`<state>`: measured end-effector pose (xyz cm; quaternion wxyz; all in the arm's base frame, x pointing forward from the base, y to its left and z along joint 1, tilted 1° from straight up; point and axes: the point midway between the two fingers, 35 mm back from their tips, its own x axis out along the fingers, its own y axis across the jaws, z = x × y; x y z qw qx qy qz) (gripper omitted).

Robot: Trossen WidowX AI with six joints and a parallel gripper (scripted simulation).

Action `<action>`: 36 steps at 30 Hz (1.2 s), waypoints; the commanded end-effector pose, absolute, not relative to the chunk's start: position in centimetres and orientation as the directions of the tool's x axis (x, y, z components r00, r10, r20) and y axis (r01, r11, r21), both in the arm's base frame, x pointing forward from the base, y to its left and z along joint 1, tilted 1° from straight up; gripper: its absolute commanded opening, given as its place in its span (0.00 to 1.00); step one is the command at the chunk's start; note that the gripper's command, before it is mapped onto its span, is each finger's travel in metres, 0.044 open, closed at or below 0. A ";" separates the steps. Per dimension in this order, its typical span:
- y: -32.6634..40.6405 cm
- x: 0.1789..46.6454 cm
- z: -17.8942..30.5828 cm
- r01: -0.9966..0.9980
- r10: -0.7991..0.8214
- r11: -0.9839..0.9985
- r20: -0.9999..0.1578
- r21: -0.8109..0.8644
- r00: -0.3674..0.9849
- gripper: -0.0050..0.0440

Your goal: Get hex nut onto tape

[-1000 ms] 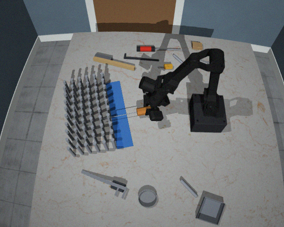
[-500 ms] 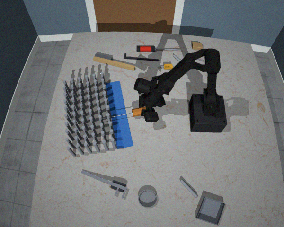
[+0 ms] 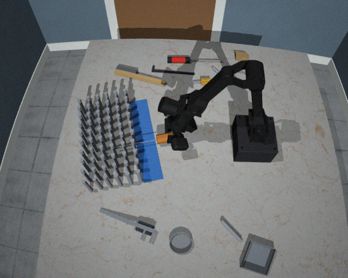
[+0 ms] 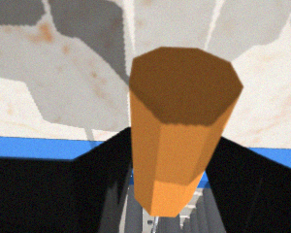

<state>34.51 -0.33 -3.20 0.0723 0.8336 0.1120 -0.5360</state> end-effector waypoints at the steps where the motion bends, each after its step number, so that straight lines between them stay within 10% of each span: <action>1: -0.4 35.8 -2.4 0.260 0.105 -0.966 -0.899 0.011 0.425 0.00; 36: 0.6 40.0 -2.2 0.257 0.105 -0.966 -0.896 0.011 0.431 0.00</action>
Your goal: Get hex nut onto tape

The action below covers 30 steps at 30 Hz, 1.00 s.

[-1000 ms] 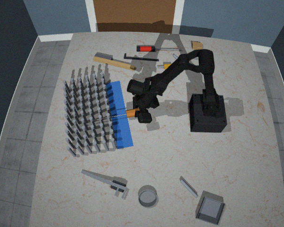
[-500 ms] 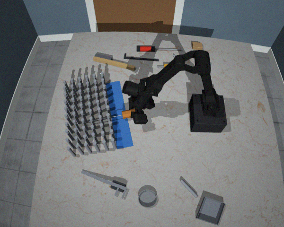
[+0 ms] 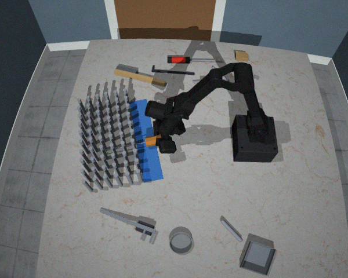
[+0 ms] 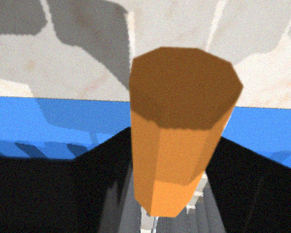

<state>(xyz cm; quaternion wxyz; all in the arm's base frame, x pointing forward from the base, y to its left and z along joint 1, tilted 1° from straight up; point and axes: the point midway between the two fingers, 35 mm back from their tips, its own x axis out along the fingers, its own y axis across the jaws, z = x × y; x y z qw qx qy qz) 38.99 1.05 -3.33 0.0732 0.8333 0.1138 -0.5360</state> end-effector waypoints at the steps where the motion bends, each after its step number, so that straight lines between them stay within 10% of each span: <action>1: 0.5 40.1 -2.1 0.254 0.103 -0.967 -0.895 0.011 0.433 0.00; 30: 1.3 39.8 -2.0 0.275 0.113 -0.961 -0.896 0.010 0.430 0.00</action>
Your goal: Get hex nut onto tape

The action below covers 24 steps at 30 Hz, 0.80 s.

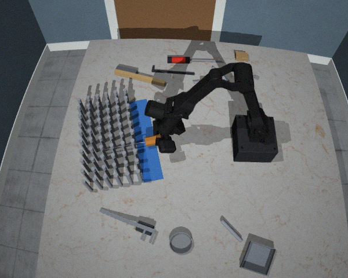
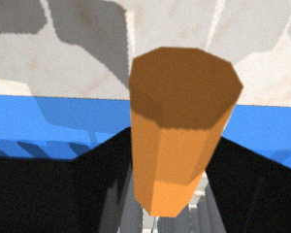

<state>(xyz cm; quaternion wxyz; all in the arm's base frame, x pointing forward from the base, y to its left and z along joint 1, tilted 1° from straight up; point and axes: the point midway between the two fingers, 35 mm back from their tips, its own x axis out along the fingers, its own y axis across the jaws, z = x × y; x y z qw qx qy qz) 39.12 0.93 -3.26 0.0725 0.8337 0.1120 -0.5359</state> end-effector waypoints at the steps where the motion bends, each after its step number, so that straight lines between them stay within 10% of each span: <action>1: 1.2 39.8 -2.0 0.273 0.113 -0.962 -0.896 0.010 0.430 0.00; 24: 0.5 40.1 -2.0 0.253 0.104 -0.968 -0.895 0.011 0.434 0.00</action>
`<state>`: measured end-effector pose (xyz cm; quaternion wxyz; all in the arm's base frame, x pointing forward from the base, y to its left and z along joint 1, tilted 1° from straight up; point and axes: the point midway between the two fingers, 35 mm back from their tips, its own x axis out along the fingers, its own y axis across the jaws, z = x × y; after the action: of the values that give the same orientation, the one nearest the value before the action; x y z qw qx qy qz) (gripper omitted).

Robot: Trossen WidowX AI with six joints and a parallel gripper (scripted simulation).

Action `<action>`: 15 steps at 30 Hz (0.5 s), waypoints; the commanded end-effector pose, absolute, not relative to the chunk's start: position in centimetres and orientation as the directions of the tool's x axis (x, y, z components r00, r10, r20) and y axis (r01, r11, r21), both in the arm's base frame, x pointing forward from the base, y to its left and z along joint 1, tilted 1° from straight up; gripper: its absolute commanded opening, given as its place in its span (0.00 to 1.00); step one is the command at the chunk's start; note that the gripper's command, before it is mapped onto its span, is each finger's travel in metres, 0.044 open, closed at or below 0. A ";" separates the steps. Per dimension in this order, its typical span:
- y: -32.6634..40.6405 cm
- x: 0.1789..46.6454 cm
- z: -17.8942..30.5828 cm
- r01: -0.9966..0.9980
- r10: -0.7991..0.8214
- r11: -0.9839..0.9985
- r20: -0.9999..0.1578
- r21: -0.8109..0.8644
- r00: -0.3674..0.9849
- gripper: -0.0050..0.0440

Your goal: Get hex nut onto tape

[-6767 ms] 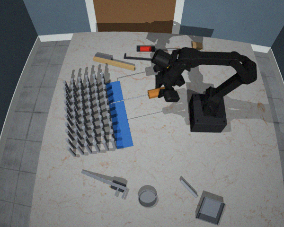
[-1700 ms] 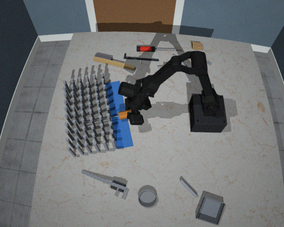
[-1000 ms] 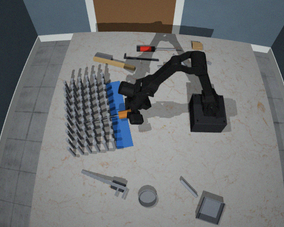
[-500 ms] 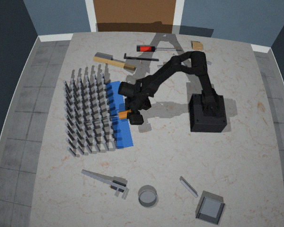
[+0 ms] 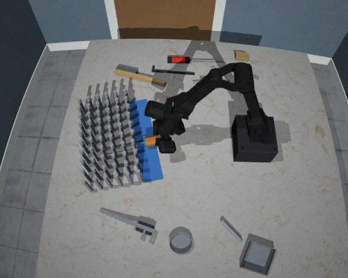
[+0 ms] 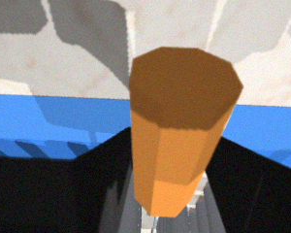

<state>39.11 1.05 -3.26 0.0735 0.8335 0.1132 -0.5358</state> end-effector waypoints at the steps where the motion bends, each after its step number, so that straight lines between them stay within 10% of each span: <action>1: 0.5 40.1 -2.0 0.253 0.104 -0.968 -0.894 0.010 0.435 0.00; 15: 0.7 39.9 -2.0 0.259 0.106 -0.966 -0.896 0.011 0.432 0.00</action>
<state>39.10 1.21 -3.27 0.0746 0.8332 0.1149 -0.5358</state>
